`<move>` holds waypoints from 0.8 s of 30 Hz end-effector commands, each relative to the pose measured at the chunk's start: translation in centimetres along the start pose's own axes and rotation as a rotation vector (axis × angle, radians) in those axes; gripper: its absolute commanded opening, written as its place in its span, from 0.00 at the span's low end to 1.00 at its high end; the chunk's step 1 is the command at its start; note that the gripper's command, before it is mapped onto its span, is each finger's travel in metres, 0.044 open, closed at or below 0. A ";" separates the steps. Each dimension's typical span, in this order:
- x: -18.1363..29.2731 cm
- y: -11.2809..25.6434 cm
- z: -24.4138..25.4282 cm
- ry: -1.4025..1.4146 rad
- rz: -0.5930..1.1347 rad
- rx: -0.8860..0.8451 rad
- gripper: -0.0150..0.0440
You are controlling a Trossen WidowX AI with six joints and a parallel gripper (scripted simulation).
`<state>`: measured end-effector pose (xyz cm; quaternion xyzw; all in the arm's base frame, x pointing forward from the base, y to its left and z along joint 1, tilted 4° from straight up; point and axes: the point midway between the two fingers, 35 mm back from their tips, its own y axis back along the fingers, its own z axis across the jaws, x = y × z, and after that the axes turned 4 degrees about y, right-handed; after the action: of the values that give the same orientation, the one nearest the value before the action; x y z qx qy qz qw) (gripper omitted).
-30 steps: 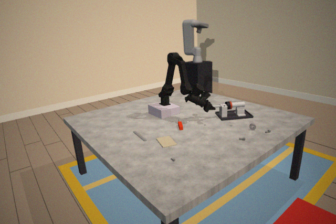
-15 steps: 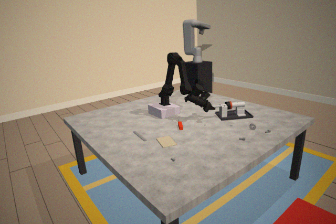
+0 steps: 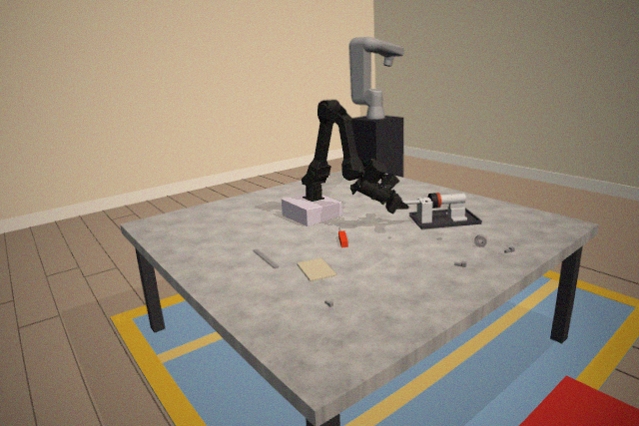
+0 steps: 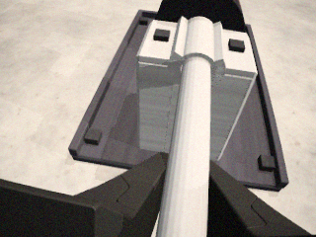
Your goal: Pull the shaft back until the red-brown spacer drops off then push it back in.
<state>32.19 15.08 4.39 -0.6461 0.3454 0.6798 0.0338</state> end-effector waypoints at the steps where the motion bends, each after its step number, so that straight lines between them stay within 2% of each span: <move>1: 0.0 0.1 0.1 0.005 -0.001 -0.003 0.25; 24: 0.2 0.3 0.1 0.005 -0.001 -0.003 0.25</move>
<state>32.02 14.81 4.35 -0.6460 0.3455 0.6798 0.0337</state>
